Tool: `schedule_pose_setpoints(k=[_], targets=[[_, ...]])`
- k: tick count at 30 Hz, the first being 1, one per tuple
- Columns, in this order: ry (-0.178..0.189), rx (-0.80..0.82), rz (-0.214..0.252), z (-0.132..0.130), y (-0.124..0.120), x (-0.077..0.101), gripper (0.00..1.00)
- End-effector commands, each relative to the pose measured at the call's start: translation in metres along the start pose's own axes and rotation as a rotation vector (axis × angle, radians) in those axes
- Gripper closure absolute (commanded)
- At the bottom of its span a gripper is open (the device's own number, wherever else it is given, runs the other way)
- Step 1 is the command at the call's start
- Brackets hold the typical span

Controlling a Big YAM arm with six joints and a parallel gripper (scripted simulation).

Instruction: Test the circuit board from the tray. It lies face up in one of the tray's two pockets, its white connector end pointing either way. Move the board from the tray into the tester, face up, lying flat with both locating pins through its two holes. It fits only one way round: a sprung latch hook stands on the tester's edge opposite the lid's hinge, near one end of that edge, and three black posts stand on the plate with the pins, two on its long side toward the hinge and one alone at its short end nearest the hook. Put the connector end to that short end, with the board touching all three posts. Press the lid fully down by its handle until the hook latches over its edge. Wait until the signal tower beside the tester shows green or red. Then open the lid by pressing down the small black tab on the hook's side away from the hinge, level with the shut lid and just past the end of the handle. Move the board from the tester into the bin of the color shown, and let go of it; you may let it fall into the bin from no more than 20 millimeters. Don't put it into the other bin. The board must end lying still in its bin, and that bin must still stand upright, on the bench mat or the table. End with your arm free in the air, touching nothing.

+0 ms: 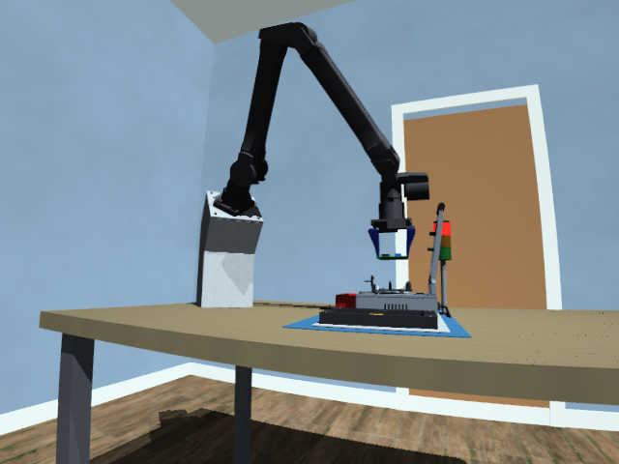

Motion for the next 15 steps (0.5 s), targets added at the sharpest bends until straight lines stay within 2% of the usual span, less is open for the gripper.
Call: schedule_pose_setpoints(k=[1, 10, 15], targets=[[-0.022, -0.008, -0.005, -0.004, 0.003, 0.022, 0.28], [-0.035, -0.016, -0.003, -0.010, 0.000, 0.042, 0.28], [-0.017, -0.011, -0.005, -0.009, 0.002, 0.035, 0.28]])
Point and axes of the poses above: the point where the finger pads meet when closed, its own x axis back along the fingers, its own z axis across the jaws, y = z × x, the point moved 10 cm from there along x, back along the fingers, and after that the axes turned 13 degrees about x, right-handed, at the moved point
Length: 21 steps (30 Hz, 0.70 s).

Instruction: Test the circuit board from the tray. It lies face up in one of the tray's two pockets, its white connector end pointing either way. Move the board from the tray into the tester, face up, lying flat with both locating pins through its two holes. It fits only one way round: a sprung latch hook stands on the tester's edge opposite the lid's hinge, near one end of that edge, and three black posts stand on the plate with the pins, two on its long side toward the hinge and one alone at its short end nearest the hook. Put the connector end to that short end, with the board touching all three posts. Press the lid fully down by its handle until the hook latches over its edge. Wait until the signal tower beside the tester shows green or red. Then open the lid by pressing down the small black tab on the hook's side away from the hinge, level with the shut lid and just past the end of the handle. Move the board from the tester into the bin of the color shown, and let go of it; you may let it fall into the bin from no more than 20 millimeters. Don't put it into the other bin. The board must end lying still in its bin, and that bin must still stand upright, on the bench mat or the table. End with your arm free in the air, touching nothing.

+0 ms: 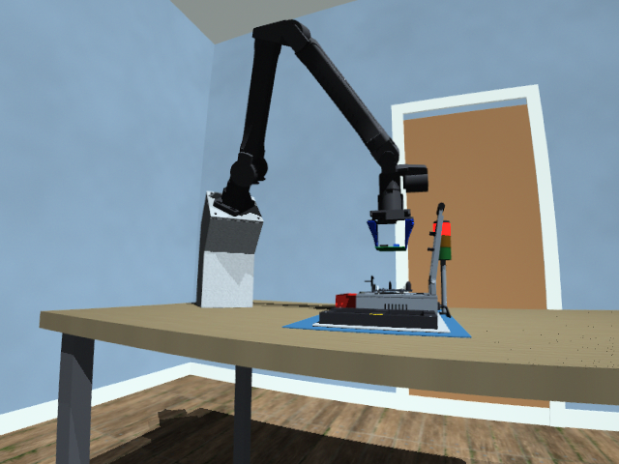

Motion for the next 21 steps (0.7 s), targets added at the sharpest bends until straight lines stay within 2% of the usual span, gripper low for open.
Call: schedule_pose_setpoints(k=[1, 21], targets=[[-0.027, -0.007, 0.000, -0.0109, 0.0000, 0.0112, 0.28], [-0.027, -0.004, -0.001, -0.0102, 0.0031, 0.0102, 0.28]])
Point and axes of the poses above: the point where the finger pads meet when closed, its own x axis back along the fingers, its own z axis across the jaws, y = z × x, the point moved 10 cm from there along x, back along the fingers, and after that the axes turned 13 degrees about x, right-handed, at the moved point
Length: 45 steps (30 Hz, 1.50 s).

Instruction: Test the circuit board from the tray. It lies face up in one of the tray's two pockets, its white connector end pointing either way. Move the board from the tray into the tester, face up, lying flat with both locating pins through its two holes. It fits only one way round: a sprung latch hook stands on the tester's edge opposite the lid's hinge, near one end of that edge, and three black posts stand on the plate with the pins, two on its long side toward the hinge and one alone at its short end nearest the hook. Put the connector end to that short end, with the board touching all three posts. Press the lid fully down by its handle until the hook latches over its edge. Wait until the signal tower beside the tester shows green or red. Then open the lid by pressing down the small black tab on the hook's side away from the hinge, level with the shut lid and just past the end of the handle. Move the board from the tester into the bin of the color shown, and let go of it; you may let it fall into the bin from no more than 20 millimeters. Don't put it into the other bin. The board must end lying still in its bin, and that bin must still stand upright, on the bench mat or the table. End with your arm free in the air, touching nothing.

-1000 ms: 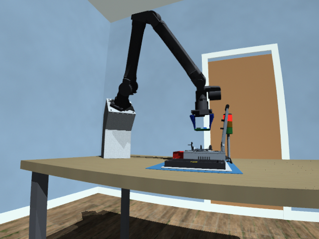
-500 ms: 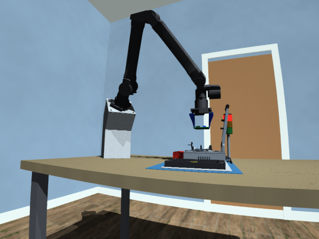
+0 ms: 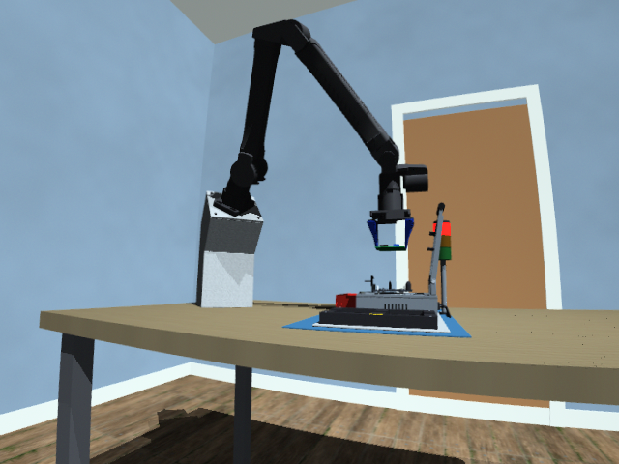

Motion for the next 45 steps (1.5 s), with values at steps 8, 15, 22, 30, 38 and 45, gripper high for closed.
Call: schedule_pose_setpoints(k=[8, 15, 22, 30, 38, 45], targets=[[-0.015, 0.006, -0.005, 0.002, 0.028, -0.002, 0.28], [-0.015, 0.007, -0.005, 0.014, 0.070, -0.014, 0.28], [-0.015, 0.007, -0.006, 0.025, 0.107, -0.024, 0.28], [-0.024, 0.002, -0.007, 0.036, 0.163, -0.039, 0.28], [-0.035, -0.007, -0.010, 0.039, 0.197, -0.046, 0.28], [-0.034, -0.006, -0.011, 0.046, 0.222, -0.053, 0.28]])
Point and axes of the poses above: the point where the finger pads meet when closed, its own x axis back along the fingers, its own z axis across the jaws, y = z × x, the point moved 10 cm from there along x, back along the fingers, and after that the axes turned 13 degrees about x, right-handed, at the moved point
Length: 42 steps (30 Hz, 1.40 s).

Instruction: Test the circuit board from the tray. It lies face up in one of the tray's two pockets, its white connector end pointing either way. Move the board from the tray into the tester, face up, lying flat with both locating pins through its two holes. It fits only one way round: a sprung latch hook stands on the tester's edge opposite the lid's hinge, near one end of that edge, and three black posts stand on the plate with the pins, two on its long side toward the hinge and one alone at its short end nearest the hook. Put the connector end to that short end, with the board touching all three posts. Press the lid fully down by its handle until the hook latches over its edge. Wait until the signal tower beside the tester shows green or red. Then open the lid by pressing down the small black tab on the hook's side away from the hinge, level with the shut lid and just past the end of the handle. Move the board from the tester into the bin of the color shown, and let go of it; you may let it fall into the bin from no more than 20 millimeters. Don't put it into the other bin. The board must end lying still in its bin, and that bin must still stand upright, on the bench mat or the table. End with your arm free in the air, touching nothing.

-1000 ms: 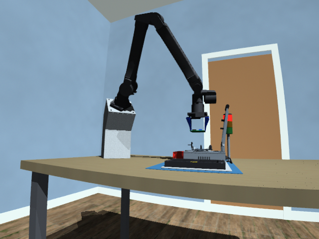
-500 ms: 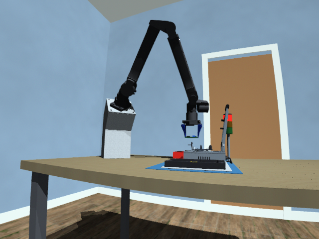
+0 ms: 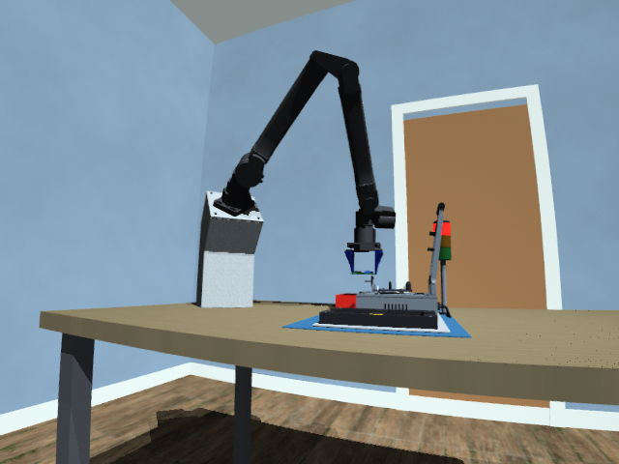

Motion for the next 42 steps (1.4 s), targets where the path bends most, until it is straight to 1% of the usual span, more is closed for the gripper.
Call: schedule_pose_setpoints(k=[1, 6, 7, 9, 13, 31, 33, 37, 42], targets=[[-0.039, -0.026, -0.010, -0.009, 0.018, 0.006, 0.28], [-0.039, -0.025, -0.010, -0.008, 0.022, 0.005, 0.28], [-0.052, -0.064, -0.007, -0.017, 0.008, 0.009, 0.28], [-0.056, -0.058, -0.010, -0.016, 0.012, 0.010, 0.28], [-0.036, -0.034, -0.007, -0.007, 0.016, 0.005, 0.28], [-0.035, -0.033, -0.007, -0.007, 0.016, 0.005, 0.28], [-0.034, -0.033, -0.006, -0.007, 0.016, 0.003, 0.28], [-0.014, -0.026, 0.002, -0.005, 0.012, -0.009, 0.28], [-0.017, -0.028, 0.000, -0.007, 0.012, -0.012, 0.28]])
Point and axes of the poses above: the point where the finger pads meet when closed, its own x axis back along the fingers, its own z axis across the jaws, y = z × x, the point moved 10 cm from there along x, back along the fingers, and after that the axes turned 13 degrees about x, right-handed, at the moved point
